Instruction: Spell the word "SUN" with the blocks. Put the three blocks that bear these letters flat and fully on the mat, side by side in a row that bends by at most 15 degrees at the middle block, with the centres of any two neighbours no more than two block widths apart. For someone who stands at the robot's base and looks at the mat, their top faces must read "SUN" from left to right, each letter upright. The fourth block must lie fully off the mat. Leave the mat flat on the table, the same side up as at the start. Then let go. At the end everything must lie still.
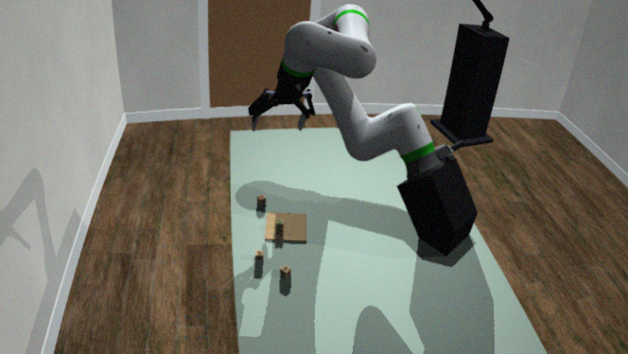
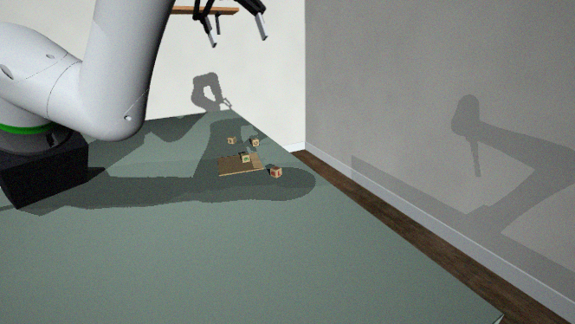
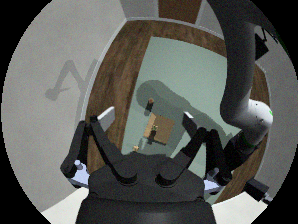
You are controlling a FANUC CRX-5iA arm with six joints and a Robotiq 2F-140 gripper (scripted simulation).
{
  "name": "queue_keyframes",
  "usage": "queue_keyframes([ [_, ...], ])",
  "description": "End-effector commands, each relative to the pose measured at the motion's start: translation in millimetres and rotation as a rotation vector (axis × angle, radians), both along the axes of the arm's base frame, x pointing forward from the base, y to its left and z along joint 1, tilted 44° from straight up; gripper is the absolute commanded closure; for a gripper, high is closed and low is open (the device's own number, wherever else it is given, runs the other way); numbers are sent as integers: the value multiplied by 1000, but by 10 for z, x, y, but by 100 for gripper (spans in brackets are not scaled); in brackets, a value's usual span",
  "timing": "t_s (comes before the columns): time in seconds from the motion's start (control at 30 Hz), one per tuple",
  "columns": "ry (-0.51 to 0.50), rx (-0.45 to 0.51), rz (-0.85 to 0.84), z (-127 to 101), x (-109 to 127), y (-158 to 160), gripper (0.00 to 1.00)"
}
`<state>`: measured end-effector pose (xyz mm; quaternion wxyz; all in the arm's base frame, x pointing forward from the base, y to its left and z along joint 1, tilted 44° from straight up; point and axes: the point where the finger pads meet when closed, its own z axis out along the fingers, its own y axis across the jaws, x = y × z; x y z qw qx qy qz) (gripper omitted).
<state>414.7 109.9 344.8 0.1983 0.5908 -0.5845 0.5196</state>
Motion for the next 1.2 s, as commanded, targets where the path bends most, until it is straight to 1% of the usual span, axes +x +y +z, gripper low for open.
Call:
queue_keyframes([
  [0.0,0,0,0,1,0,2,0],
  [0.57,0,0,0,-2,2,3,0],
  [0.63,-2,2,-1,-62,45,36,0],
  [0.7,-5,6,-7,-253,177,131,0],
  [0.77,-9,14,-17,-581,384,261,0],
  [0.83,-10,18,-22,-742,477,311,0],
  [1.03,-11,35,-43,-1360,791,444,0],
  [1.1,-11,35,-43,-1360,791,444,0],
  [1.13,-11,44,-54,-1674,927,480,0],
  [1.17,-11,47,-57,-1759,961,486,0],
])
